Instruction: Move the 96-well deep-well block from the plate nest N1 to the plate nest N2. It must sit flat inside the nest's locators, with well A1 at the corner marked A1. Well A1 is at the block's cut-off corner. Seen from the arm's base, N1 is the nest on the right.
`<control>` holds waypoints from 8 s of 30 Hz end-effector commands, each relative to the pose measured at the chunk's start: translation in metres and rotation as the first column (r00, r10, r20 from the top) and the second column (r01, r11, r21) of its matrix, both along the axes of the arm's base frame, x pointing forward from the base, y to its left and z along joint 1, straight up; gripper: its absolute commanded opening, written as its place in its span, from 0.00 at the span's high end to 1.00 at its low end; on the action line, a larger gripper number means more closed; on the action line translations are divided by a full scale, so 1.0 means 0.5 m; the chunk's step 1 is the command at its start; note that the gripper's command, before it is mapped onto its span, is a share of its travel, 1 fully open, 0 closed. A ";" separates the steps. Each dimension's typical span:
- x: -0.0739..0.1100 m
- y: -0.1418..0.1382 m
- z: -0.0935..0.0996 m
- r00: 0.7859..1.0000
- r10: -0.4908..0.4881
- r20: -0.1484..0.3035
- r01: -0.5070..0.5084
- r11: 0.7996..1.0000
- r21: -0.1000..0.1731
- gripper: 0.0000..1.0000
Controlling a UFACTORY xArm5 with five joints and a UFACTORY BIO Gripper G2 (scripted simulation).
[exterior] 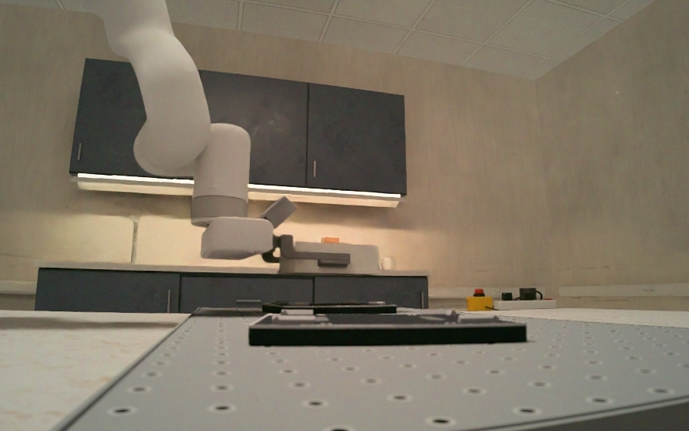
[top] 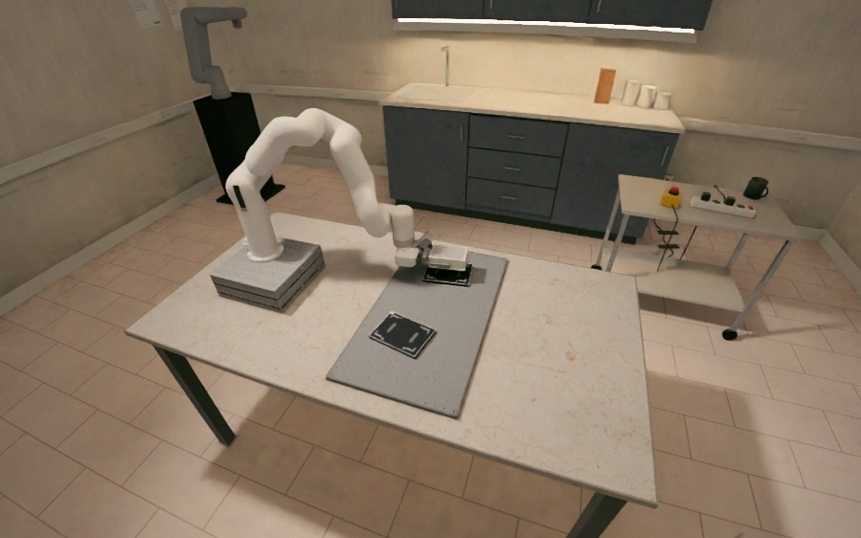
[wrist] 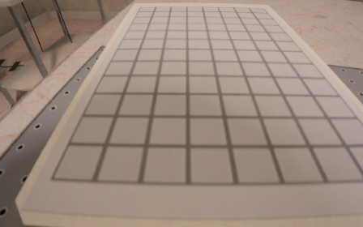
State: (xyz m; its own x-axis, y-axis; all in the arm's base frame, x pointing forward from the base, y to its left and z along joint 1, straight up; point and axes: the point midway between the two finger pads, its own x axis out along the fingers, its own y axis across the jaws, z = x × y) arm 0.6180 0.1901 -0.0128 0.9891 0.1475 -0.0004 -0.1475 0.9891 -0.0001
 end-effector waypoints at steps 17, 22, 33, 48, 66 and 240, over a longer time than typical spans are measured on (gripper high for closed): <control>0.002 0.001 -0.055 1.000 0.000 0.002 0.000 1.000 0.005 1.00; 0.002 0.001 -0.058 1.000 0.000 0.002 0.000 1.000 0.005 1.00; 0.002 0.001 -0.058 1.000 0.000 0.002 0.000 1.000 0.005 1.00; 0.002 0.001 -0.058 1.000 0.000 0.002 0.000 1.000 0.005 1.00; 0.002 0.001 -0.058 1.000 0.000 0.002 0.000 1.000 0.005 1.00; 0.002 0.000 0.078 1.000 0.000 0.002 0.000 1.000 0.005 0.63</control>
